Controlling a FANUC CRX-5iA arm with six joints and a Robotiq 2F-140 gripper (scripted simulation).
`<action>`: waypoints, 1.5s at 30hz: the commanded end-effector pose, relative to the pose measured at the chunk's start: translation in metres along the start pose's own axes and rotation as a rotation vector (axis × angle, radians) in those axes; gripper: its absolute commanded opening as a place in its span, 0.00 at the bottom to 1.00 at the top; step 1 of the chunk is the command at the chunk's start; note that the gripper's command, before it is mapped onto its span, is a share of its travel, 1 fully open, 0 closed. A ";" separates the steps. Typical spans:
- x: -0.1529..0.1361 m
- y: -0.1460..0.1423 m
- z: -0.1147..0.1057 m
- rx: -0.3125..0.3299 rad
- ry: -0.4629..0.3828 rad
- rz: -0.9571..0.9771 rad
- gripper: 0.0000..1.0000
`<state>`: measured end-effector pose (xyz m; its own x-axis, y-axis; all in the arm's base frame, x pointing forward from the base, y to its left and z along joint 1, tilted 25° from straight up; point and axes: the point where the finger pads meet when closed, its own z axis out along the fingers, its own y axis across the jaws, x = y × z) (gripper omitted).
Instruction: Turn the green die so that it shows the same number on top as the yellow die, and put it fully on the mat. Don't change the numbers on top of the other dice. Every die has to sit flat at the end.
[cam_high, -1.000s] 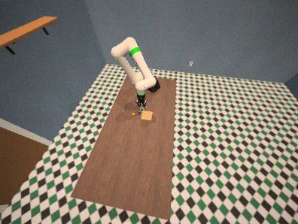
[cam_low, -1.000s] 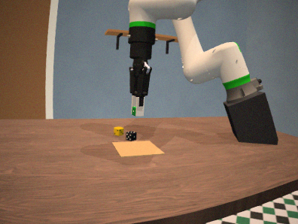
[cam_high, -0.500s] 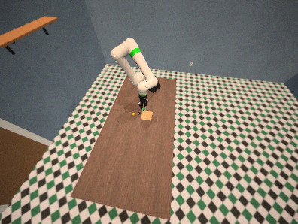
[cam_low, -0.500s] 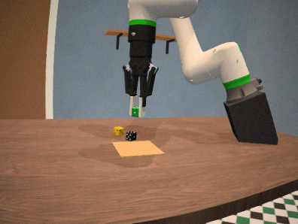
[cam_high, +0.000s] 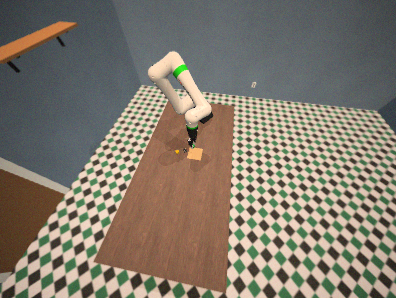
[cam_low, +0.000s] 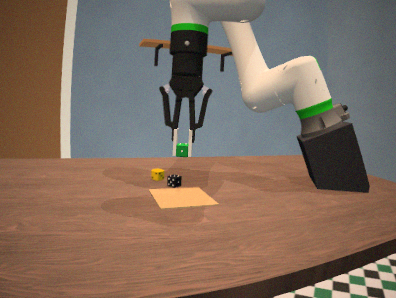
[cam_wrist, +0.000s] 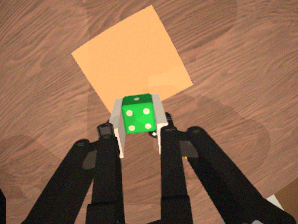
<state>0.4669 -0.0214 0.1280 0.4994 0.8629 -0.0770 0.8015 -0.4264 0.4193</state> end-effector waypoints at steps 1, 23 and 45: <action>0.009 -0.002 -0.001 0.008 0.005 -0.174 0.16; 0.023 -0.004 -0.002 0.005 0.006 -0.483 0.16; 0.023 -0.005 0.028 0.005 0.006 -0.483 0.16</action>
<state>0.4815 -0.0061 0.1037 0.0675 0.9641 -0.2569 0.9432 0.0223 0.3316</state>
